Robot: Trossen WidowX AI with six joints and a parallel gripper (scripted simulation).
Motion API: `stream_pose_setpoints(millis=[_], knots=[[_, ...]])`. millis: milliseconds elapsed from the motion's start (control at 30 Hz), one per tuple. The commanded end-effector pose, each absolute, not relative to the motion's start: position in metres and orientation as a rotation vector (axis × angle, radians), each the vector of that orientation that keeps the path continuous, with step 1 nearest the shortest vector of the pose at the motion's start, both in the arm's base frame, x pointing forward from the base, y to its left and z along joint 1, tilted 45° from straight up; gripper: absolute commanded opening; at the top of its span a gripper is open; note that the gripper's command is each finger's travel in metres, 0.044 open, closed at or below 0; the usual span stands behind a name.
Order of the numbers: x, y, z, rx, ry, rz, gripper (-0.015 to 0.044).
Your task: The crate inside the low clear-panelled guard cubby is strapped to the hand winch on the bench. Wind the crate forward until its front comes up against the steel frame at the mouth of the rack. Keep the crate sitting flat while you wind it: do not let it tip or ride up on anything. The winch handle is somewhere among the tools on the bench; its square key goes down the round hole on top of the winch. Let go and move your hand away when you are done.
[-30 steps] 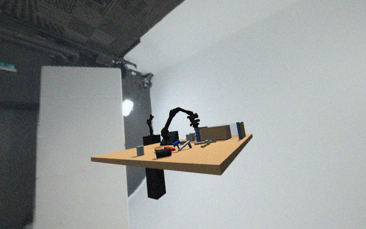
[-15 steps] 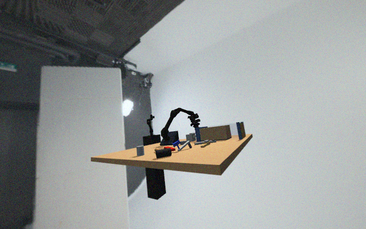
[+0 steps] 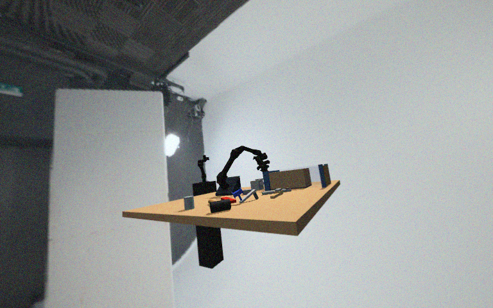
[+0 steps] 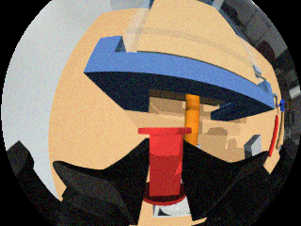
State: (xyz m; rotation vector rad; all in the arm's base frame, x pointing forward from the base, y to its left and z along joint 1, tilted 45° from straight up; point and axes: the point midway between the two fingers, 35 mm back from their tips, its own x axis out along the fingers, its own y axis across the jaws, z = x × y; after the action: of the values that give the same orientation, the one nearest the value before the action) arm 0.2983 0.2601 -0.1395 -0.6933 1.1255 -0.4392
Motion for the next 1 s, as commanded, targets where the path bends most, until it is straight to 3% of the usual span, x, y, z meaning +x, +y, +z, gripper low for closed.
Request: stream_pose_setpoints(millis=[0, 967], knots=[[0.288, 0.270, -0.149, -0.679, 1.146, -0.423, 0.0000], [0.252, 0.293, -0.167, -0.677, 1.149, -0.421, 0.0000]])
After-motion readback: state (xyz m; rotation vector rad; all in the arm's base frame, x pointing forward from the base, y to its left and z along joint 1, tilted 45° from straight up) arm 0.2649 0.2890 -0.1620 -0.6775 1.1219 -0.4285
